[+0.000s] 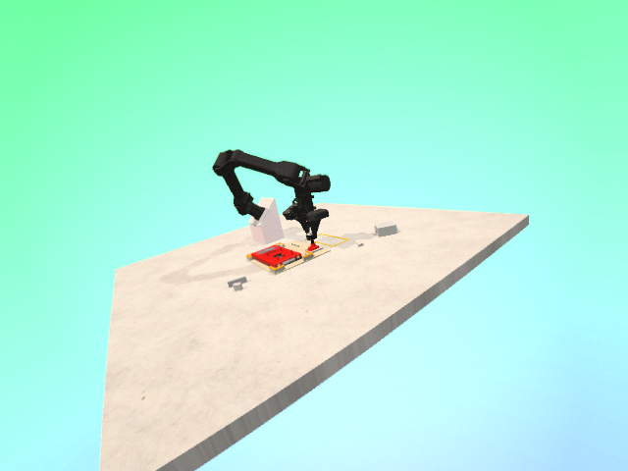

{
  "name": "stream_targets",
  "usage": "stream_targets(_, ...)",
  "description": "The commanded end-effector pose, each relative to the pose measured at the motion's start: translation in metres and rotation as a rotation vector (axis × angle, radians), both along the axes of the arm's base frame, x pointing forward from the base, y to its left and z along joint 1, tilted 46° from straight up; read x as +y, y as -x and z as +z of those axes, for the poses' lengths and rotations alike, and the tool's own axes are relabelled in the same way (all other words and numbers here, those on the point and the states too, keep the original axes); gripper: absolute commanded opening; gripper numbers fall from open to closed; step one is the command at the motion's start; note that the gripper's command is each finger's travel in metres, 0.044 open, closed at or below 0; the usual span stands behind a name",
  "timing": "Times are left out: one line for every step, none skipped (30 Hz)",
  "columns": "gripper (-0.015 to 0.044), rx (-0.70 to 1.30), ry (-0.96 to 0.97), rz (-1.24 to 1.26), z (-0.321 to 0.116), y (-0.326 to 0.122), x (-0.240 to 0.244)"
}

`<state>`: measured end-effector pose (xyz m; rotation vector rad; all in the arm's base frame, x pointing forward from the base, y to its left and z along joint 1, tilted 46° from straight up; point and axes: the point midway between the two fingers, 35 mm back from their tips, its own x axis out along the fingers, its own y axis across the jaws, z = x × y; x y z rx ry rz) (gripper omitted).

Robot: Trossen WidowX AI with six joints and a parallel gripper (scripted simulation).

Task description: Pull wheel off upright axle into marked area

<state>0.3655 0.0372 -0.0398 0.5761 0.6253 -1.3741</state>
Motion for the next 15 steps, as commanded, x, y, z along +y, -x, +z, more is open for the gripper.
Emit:
stream_targets(0.0000, -0.004, -0.003, -0.001, 0.0017, 0.0000, 0.0027)
stream_targets(0.0000, -0.004, -0.003, -0.001, 0.0020, 0.0000, 0.0029)
stream_targets(0.0000, -0.004, -0.003, -0.001, 0.0022, 0.0000, 0.0031)
stream_targets(0.0000, -0.004, -0.003, -0.001, 0.0024, 0.0001, 0.0034)
stream_targets(0.0000, -0.004, -0.003, 0.000, 0.0027, 0.0001, 0.0036)
stream_targets(0.0000, -0.004, -0.003, 0.000, 0.0029, 0.0001, 0.0038)
stream_targets(0.0000, -0.004, -0.003, 0.000, 0.0031, 0.0002, 0.0041)
stream_targets(0.0000, -0.004, -0.003, 0.000, 0.0034, 0.0002, 0.0043)
stream_targets(0.0000, -0.004, -0.003, 0.000, 0.0036, 0.0002, 0.0045)
stream_targets(0.0000, -0.004, -0.003, 0.000, 0.0038, 0.0003, 0.0048)
stream_targets(0.0000, -0.004, -0.003, 0.000, 0.0041, 0.0003, 0.0050)
stream_targets(0.0000, -0.004, -0.003, 0.000, 0.0043, 0.0003, 0.0053)
stream_targets(0.0000, -0.004, -0.003, 0.000, 0.0045, 0.0004, 0.0055)
stream_targets(0.0000, -0.004, -0.003, 0.000, 0.0048, 0.0004, 0.0057)
stream_targets(0.0000, -0.004, -0.003, 0.001, 0.0050, 0.0005, 0.0060)
